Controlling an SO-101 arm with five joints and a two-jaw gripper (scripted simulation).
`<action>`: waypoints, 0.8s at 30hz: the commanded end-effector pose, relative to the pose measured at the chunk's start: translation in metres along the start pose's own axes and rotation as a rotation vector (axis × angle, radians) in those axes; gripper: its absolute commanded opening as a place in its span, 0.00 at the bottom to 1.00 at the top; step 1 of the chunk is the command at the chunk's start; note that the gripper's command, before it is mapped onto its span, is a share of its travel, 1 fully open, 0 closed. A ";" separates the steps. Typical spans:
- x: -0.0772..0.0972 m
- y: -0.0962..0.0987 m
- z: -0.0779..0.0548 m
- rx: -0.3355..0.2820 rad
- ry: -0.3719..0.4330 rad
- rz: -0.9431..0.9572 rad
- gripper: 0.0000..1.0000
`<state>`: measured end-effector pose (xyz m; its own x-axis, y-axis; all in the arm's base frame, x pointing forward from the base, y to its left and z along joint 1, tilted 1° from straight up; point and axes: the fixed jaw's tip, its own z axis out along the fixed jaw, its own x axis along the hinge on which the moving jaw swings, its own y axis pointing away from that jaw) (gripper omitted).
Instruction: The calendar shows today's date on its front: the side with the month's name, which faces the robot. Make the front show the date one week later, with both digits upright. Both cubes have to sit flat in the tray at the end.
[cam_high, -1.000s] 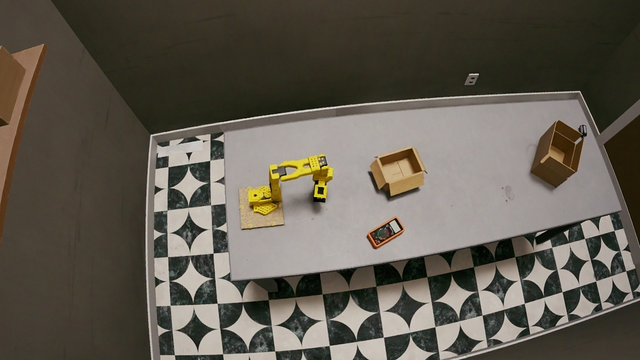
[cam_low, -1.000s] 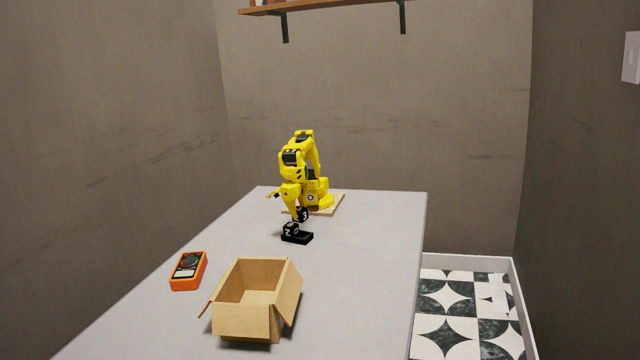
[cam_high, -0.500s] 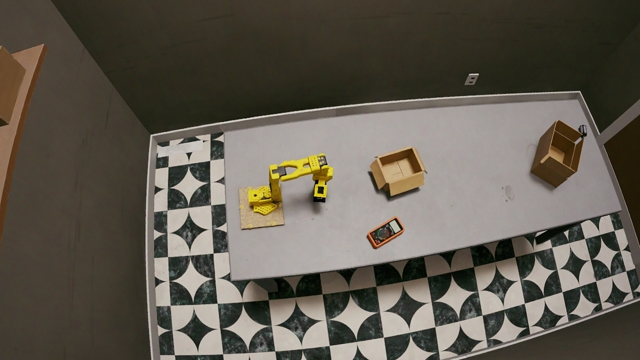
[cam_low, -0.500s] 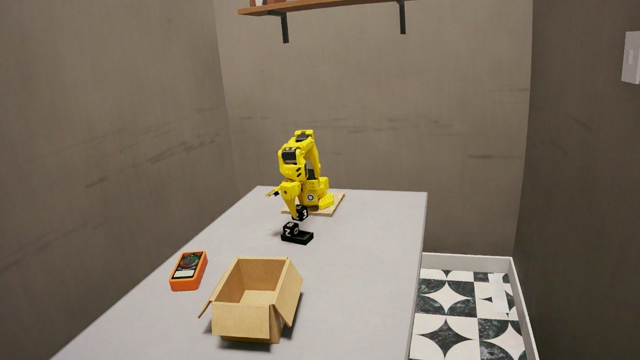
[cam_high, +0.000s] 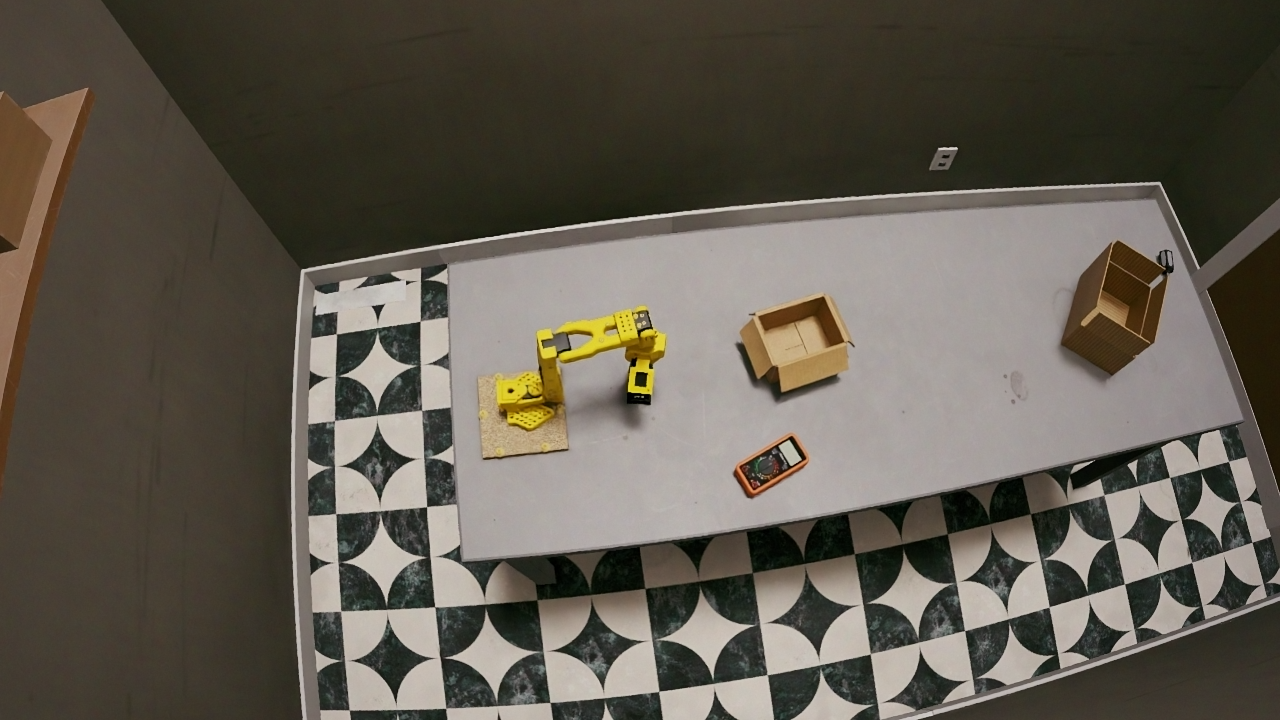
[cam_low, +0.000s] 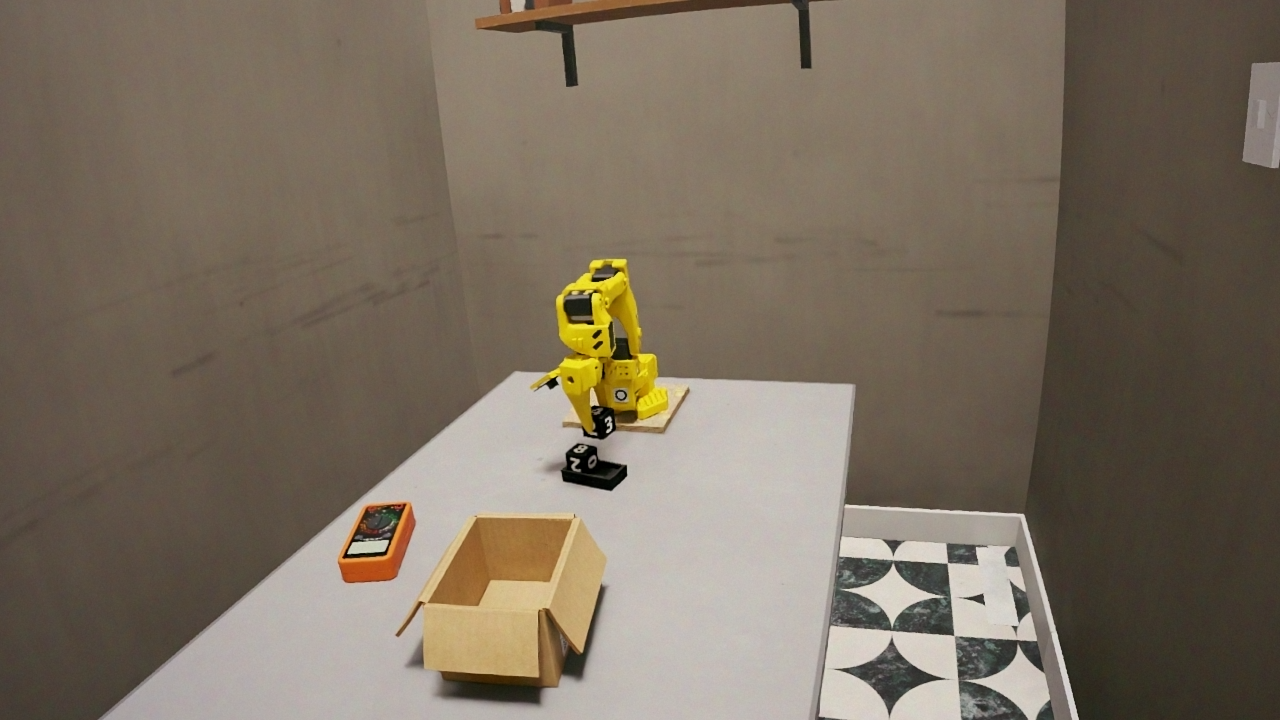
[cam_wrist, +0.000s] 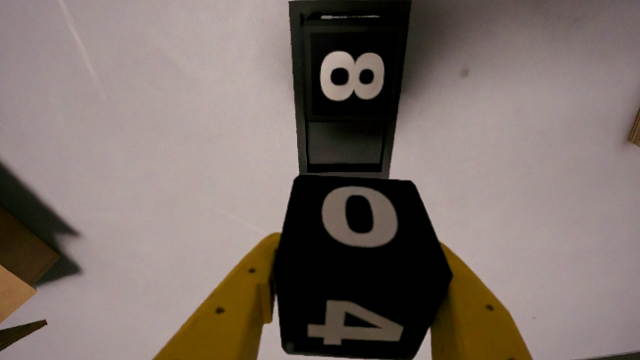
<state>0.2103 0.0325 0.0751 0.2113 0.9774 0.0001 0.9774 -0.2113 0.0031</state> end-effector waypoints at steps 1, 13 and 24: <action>0.002 0.000 -0.005 -0.017 0.008 -0.017 0.00; -0.012 0.006 -0.005 -0.018 0.007 0.050 0.00; -0.070 0.018 -0.005 -0.019 0.004 0.327 0.00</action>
<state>0.2128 -0.0213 0.0764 0.4497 0.8932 0.0026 0.8931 -0.4497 0.0096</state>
